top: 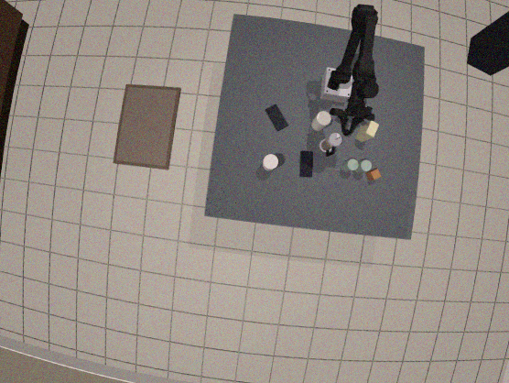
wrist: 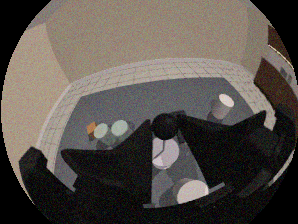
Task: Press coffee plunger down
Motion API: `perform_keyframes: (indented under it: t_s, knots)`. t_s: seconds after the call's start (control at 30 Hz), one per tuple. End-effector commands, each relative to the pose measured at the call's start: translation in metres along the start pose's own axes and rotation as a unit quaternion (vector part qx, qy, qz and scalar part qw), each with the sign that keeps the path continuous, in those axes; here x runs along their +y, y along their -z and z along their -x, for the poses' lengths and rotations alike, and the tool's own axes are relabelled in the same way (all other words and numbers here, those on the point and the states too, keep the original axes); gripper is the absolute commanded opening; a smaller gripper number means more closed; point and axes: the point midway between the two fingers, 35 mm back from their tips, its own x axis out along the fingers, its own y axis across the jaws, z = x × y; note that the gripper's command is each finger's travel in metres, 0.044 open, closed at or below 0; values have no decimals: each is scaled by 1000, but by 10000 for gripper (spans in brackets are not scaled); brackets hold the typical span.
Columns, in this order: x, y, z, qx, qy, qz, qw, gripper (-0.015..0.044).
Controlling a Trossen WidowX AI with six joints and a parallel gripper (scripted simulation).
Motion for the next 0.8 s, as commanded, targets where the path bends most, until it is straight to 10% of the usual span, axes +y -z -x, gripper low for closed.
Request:
perform_keyframes:
  t_s: [0.0, 0.77]
  knots:
    - [0, 0, 0, 0, -1, 1, 1000, 114]
    - [0, 19, -18, -1, -1, 1, 1000, 114]
